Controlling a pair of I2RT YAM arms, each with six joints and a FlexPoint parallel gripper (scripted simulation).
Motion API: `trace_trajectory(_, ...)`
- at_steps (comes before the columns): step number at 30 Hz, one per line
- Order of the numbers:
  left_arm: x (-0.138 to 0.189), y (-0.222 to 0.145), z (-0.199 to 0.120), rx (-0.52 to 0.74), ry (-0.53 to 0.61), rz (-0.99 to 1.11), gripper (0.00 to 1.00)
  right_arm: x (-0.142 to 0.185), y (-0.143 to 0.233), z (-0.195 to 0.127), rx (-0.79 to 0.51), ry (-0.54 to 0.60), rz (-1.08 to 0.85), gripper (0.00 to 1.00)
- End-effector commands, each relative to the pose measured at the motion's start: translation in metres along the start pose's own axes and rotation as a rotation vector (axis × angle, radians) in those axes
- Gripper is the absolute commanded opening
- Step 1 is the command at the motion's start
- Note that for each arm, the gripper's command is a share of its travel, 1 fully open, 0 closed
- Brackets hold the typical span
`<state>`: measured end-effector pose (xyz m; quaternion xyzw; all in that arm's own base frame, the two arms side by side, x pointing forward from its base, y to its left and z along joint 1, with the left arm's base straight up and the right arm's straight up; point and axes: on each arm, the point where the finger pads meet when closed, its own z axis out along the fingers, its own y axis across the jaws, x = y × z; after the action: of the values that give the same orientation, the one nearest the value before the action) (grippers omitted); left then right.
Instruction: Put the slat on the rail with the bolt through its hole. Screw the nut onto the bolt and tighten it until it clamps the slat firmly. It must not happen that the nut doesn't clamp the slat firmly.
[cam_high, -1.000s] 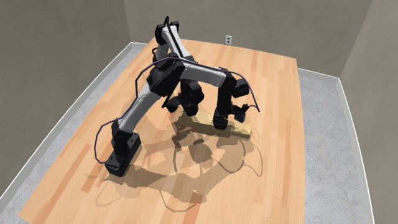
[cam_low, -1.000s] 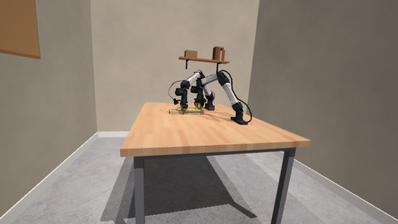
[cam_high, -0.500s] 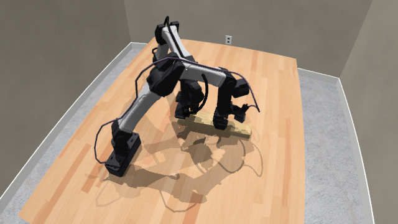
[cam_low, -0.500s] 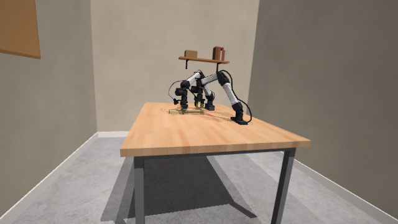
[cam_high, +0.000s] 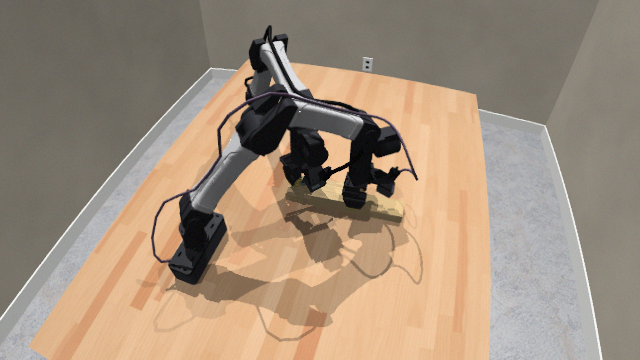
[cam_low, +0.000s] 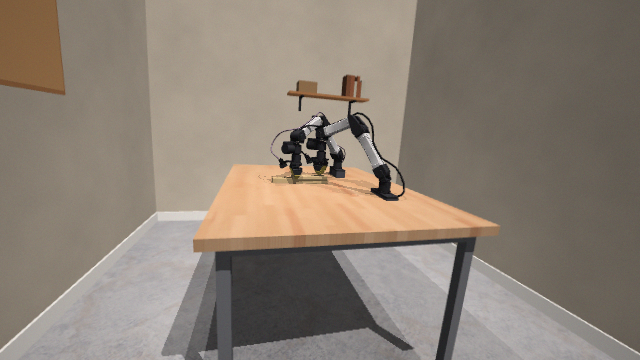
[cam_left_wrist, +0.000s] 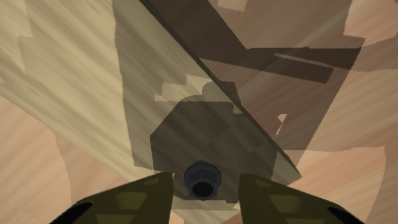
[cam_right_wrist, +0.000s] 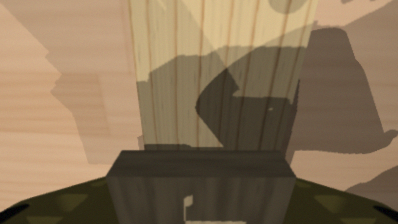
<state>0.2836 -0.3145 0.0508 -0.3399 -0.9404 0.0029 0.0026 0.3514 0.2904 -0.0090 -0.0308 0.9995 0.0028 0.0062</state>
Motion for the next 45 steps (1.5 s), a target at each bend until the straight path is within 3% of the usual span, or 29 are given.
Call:
trace_trajectory(1,-0.0025,0.0019,-0.0126,-0.003,-0.019,-0.349,0.36,-0.0028,0.0013,-0.0053,-0.009,-0.013,0.001,0.67)
trace_trajectory(15,-0.0024,0.002,-0.0141,0.003,-0.022,-1.093,0.36,-0.0028,0.0013,-0.0053,-0.009,-0.013,0.001,0.67)
trace_trajectory(45,-0.0017,0.0013,-0.0097,0.002,-0.013,-1.089,0.36,-0.0028,0.0013,-0.0053,-0.009,-0.013,0.001,0.67)
